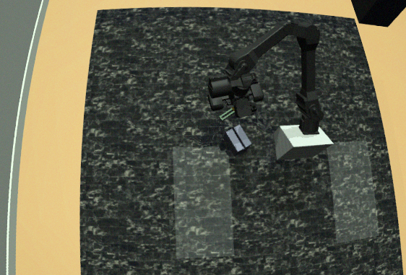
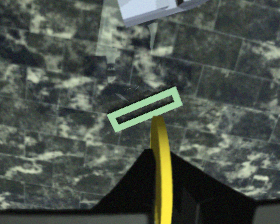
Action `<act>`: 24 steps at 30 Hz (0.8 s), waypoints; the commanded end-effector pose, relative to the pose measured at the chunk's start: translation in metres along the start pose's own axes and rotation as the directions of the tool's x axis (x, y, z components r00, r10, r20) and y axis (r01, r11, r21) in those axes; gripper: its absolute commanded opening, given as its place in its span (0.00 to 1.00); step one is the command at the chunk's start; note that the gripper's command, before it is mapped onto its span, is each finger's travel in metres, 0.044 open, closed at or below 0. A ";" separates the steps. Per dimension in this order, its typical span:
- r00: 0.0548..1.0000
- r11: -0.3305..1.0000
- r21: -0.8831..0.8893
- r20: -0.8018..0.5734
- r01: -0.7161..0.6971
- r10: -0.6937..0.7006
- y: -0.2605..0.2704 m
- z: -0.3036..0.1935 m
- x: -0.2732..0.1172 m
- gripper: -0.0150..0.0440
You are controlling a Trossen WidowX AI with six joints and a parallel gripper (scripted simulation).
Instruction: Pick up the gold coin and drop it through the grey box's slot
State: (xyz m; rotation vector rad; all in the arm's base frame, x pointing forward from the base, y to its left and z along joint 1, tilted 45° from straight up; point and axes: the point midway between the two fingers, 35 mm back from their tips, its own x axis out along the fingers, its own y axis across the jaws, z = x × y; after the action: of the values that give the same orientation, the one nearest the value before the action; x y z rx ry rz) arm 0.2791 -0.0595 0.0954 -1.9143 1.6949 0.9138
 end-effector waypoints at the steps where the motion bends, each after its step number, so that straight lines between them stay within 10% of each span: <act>1: 1.000 0.989 -0.148 0.002 -0.001 0.001 0.000 0.001 0.000 0.25; 24: 1.000 0.964 -0.267 0.010 0.005 -0.002 -0.005 0.032 0.000 0.25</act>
State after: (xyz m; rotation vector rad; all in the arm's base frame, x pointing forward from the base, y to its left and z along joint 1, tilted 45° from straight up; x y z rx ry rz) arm 0.2785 -0.0431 0.0800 -2.0823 1.6353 1.1982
